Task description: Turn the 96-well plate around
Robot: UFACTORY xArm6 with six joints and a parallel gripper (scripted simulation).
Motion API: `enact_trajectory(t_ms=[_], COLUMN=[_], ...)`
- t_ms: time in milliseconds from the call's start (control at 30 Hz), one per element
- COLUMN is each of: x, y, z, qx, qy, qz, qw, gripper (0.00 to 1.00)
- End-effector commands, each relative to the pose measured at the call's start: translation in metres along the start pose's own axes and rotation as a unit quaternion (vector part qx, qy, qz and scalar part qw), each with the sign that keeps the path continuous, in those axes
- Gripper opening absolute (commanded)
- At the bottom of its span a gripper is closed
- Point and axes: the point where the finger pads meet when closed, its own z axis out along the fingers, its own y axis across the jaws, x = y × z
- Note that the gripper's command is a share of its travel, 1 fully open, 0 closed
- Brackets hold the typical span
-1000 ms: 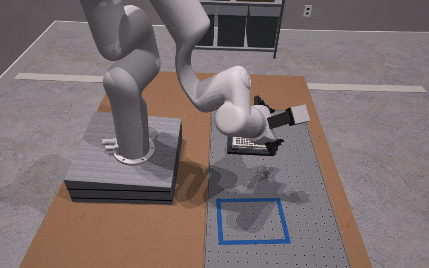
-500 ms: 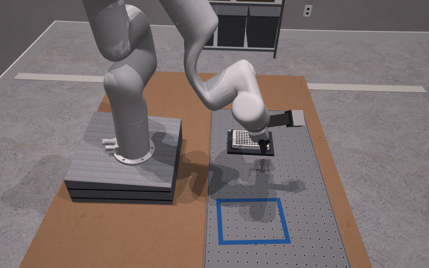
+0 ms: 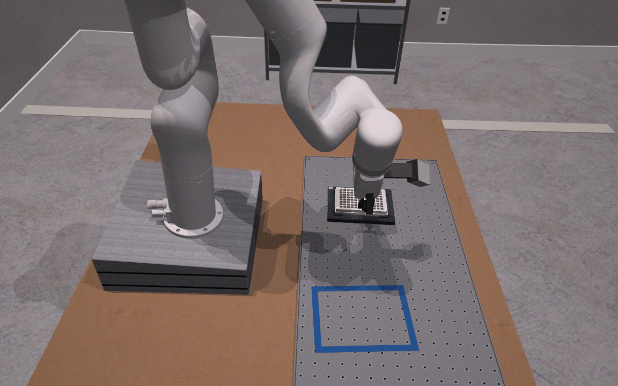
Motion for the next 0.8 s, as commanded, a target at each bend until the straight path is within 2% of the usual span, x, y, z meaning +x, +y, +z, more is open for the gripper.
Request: enact_trajectory(t_ms=[0,167,200,267,400,500,567,633,667,767], x=[-0.004,-0.004,-0.004,-0.002,0.001,0.002,0.004,0.006,0.007,0.009], y=[-0.004,-0.009,-0.009,-0.015,-0.024,-0.025,-0.032,-0.037,-0.041,-0.052], z=[0.015,0.025,0.025,0.033,0.041,0.043,0.049,0.052,0.055,0.063], qx=[-0.051,-0.11,-0.115,-0.148,-0.191,-0.193,-0.223,-0.225,-0.238,-0.251], qy=[-0.041,-0.062,-0.064,-0.065,-0.059,-0.058,-0.045,-0.044,-0.035,-0.024], qz=[0.019,0.031,0.032,0.036,0.037,0.037,0.036,0.036,0.034,0.032], qw=[0.998,0.992,0.991,0.986,0.979,0.979,0.973,0.973,0.97,0.967], gripper=[1.0,1.0,1.0,1.0,1.0,1.0,1.0,1.0,1.0,1.0])
